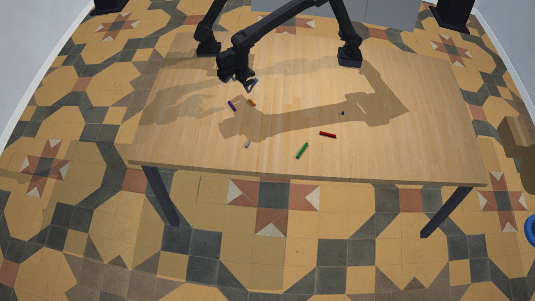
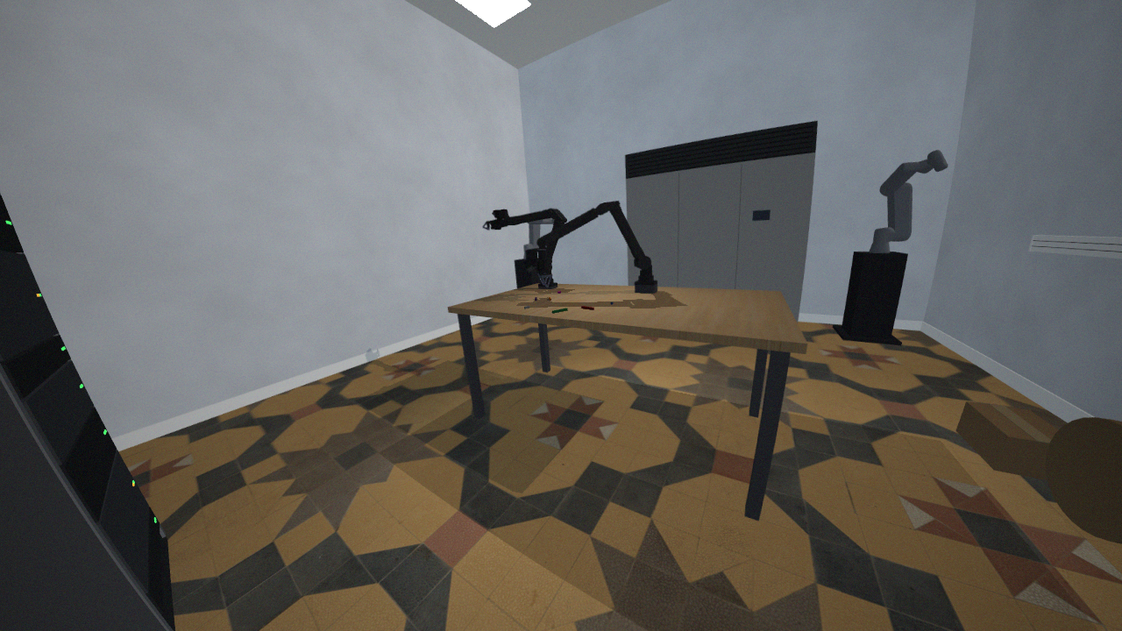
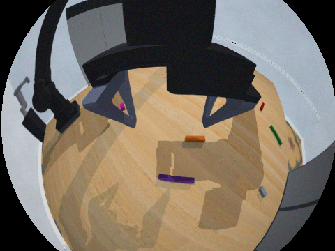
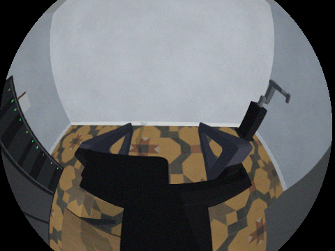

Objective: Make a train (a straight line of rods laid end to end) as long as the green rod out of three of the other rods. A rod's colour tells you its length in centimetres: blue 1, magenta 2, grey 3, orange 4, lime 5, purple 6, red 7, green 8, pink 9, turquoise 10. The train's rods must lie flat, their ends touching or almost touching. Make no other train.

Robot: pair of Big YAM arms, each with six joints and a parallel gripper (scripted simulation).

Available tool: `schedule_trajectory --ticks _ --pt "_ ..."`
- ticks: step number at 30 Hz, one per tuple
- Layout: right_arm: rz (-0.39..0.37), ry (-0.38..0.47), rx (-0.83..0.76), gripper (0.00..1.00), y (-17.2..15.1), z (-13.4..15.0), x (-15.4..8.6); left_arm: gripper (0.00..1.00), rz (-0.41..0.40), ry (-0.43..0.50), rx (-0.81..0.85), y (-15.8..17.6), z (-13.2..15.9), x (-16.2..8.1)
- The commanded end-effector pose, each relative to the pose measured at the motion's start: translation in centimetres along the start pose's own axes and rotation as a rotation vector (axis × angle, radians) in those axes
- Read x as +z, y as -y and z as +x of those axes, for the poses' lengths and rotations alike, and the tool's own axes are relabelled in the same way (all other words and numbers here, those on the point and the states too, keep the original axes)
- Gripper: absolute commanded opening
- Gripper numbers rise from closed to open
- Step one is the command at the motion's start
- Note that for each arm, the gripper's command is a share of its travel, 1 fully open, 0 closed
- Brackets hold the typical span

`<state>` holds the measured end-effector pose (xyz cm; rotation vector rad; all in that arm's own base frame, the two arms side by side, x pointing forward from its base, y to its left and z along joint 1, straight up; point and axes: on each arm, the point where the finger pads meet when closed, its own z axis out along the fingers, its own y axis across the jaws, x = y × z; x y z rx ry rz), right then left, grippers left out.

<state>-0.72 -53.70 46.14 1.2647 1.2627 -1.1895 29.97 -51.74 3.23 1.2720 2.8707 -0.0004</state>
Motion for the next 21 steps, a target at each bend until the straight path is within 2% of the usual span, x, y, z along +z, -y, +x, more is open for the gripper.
schedule_trajectory --ticks 1,8,13,15,17,21 --pt "0.012 0.07 0.01 1.0 0.6 -3.9 0.5 1.0 0.008 0.031 0.008 0.2 -1.7 -1.2" --pt "0.012 0.07 0.01 1.0 0.6 -3.9 0.5 1.0 0.008 0.032 0.005 0.2 -1.8 -1.2" --pt "0.012 0.07 0.01 1.0 0.6 -3.9 0.5 1.0 0.008 0.028 -0.13 -1.2 -2.7 -1.1" --pt "0.012 0.07 0.01 1.0 0.6 -3.9 0.5 1.0 0.008 0.028 -0.13 -1.2 -2.7 -1.1" --pt "0.012 0.07 0.01 1.0 0.6 -3.9 0.5 1.0 0.009 0.028 -0.239 -2.1 -3.4 -1.1" --pt "0.012 0.07 0.01 1.0 0.6 -3.9 0.5 1.0 0.01 0.027 -0.344 -3.0 -4.0 -1.1"
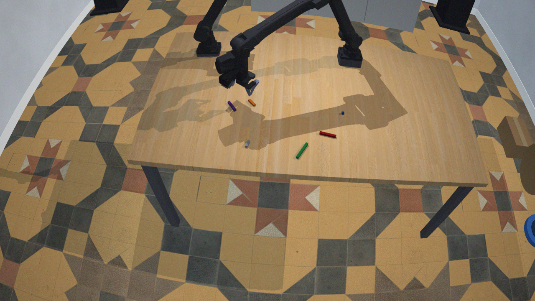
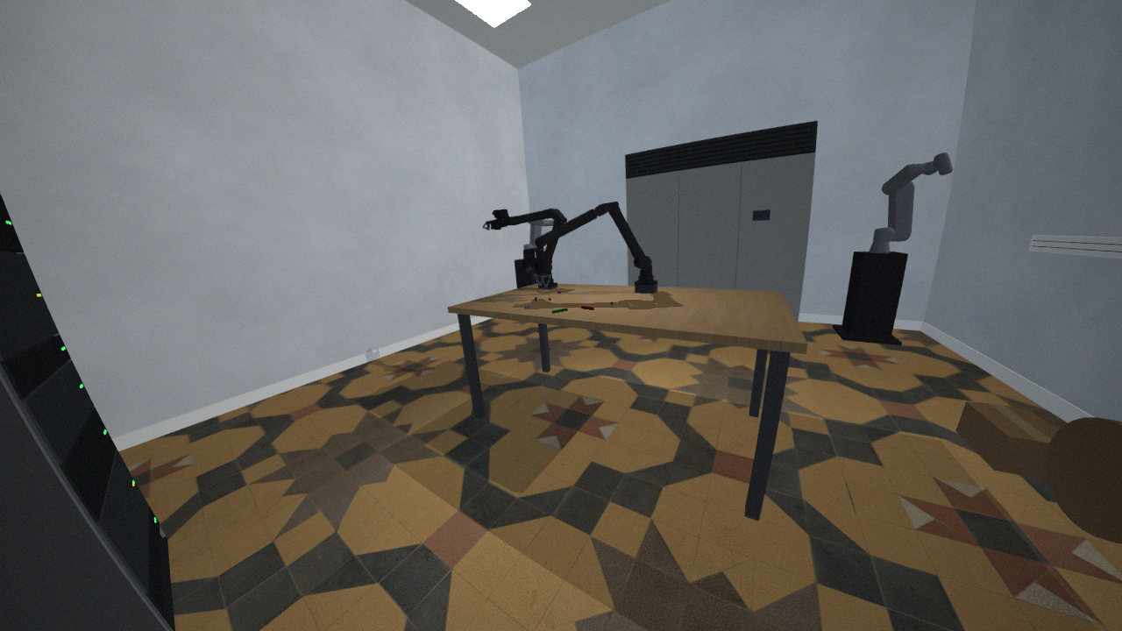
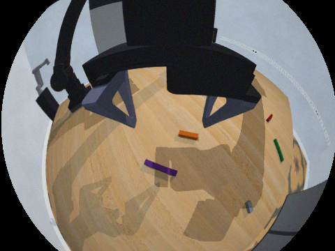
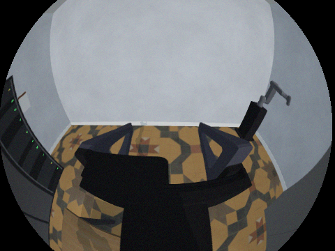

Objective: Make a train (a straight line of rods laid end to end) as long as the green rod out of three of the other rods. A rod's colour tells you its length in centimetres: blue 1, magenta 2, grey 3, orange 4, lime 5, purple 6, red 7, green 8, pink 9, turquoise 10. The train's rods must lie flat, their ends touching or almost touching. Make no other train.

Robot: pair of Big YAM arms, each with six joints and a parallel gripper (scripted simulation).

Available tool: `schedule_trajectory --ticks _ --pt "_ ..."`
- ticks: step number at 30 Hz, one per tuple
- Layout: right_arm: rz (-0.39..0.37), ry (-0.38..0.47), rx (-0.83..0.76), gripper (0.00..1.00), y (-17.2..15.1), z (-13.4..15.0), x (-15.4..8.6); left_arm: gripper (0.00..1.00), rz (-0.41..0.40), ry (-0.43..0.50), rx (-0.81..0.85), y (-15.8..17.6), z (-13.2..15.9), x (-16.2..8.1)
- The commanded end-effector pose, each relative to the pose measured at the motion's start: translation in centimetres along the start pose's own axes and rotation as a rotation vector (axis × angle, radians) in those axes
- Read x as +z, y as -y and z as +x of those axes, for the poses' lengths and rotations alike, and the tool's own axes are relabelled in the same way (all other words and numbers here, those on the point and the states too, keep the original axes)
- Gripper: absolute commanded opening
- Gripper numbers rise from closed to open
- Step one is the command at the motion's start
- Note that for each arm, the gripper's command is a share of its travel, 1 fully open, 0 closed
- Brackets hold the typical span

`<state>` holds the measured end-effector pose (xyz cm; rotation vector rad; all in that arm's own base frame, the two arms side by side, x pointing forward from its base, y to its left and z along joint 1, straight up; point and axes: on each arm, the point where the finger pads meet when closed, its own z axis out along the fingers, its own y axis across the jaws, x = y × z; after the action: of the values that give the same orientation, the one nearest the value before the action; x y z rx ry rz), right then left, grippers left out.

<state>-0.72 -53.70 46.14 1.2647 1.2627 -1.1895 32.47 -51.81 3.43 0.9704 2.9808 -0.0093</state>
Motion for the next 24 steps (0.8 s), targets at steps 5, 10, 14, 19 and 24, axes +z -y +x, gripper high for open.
schedule_trajectory --ticks 5,10,14,19,24 --pt "0.012 0.07 0.01 1.0 0.6 -3.9 0.5 1.0 0.009 0.02 -0.284 -1.8 -3.6 -0.9" --pt "0.012 0.07 0.01 1.0 0.6 -3.9 0.5 1.0 0.01 0.02 -0.399 -2.7 -4.5 -0.9" --pt "0.012 0.07 0.01 1.0 0.6 -3.9 0.5 1.0 0.011 0.02 -0.524 -3.7 -5.4 -0.9" --pt "0.012 0.07 0.01 1.0 0.6 -3.9 0.5 1.0 0.012 0.019 -0.657 -4.8 -6.3 -0.9" --pt "0.012 0.07 0.01 1.0 0.6 -3.9 0.5 1.0 0.013 0.019 -0.795 -5.9 -7.2 -0.9"
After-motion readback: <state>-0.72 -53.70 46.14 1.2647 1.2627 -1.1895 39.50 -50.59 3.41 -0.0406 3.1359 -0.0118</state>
